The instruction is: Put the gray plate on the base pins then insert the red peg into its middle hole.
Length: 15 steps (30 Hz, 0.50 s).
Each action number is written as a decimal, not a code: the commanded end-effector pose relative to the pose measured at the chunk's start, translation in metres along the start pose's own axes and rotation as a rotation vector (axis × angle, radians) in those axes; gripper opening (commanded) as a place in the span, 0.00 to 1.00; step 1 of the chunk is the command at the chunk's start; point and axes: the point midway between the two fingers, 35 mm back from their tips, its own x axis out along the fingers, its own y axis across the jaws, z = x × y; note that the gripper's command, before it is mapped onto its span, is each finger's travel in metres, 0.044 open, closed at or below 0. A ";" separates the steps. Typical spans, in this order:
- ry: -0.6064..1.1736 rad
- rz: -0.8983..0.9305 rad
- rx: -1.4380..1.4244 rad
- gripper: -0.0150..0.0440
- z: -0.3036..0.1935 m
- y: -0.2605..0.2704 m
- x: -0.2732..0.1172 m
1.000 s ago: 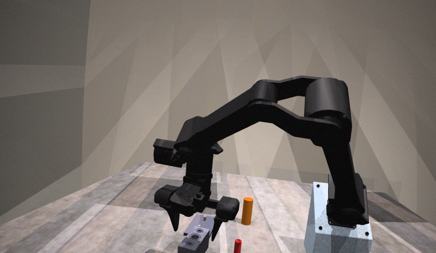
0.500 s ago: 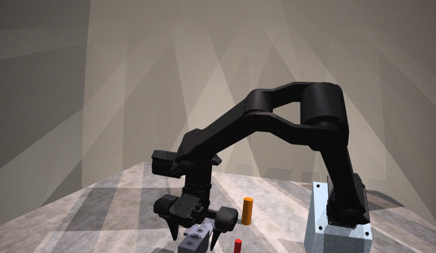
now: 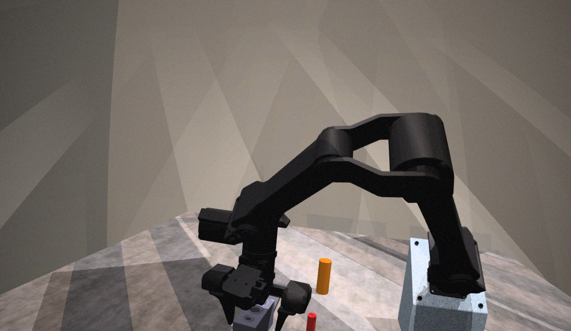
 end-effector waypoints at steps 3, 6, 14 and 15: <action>-0.006 0.004 0.010 0.69 0.000 0.002 0.002; -0.006 0.004 0.010 0.56 0.000 0.002 0.002; -0.006 0.004 0.010 0.37 0.000 0.002 0.002; -0.006 0.004 0.010 0.35 0.000 0.002 0.002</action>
